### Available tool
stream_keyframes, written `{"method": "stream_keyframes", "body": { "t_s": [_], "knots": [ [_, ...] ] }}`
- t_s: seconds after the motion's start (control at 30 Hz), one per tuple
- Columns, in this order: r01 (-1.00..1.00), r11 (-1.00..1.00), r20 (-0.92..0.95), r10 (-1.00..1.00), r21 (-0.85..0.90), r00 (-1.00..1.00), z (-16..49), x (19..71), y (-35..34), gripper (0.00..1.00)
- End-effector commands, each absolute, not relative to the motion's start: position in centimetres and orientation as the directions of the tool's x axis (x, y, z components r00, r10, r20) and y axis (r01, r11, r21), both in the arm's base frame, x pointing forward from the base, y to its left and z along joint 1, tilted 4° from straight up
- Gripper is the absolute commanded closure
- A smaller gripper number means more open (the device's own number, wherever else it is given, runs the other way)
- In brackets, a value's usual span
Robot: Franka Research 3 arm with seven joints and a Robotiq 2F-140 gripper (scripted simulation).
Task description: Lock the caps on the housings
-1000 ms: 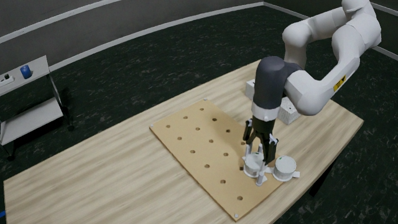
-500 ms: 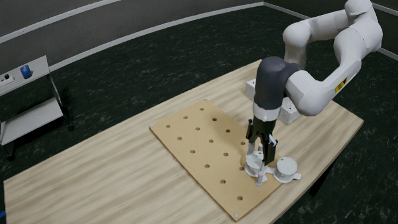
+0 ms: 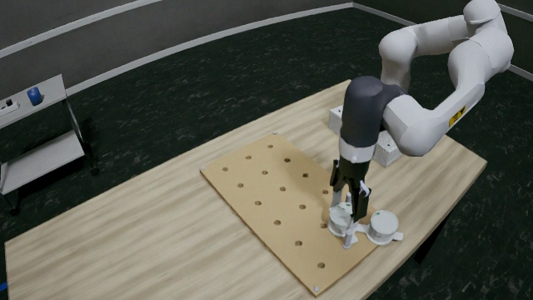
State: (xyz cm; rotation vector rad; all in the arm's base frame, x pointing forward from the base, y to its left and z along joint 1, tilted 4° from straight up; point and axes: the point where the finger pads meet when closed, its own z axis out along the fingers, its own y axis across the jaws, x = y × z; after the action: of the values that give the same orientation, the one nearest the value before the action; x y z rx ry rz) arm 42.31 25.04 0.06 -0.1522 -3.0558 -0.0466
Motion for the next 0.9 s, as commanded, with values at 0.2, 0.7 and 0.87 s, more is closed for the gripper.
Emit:
{"method": "stream_keyframes", "body": {
  "t_s": [0.2,0.7,0.87],
  "knots": [
    [0.205,0.979,0.068,0.203,0.023,-0.977,0.01,43.01,24.91,0.90],
    [0.205,0.979,0.068,0.203,0.023,-0.977,0.01,43.01,24.91,0.22],
    [0.205,0.979,0.068,0.203,0.023,-0.977,0.01,43.01,24.91,0.22]
  ]
}}
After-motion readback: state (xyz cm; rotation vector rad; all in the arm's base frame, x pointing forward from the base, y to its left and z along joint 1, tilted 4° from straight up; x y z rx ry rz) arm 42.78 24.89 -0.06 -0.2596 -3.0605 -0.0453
